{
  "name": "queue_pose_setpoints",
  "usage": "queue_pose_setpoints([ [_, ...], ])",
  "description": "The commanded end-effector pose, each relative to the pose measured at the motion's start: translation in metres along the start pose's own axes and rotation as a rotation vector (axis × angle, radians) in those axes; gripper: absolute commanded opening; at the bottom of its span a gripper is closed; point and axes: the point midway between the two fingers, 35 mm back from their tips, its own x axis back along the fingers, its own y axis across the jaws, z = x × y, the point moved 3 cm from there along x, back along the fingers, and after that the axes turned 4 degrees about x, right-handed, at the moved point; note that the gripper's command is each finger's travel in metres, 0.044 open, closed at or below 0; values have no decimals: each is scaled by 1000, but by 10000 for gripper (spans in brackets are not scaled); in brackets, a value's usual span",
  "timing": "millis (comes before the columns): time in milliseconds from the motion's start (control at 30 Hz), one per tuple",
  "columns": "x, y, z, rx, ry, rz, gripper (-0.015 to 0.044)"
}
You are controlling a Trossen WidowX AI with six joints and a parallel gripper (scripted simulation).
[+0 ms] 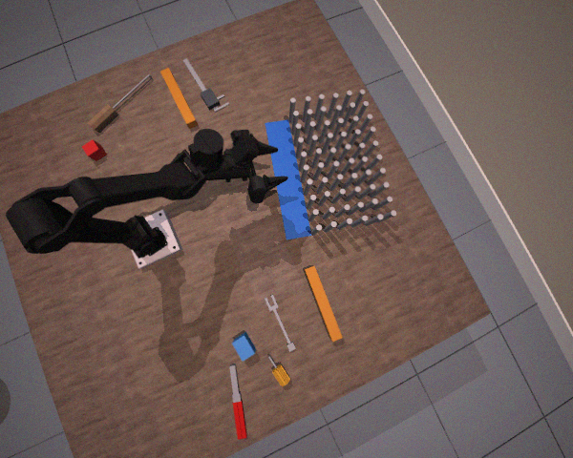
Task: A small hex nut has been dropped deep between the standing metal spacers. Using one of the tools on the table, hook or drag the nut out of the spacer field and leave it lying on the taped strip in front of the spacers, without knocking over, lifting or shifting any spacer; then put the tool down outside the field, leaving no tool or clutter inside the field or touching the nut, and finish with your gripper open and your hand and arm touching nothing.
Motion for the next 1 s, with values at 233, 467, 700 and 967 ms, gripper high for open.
queue_pose_setpoints([
  [233, 0, 0, -1, 4, -3, -1, 440],
  [467, 0, 0, -1, 4, -3, -1, 440],
  [700, 0, 21, -7, -15, 12, -62, 440],
  [967, 24, 135, -32, -98, 138, -373, 440],
])
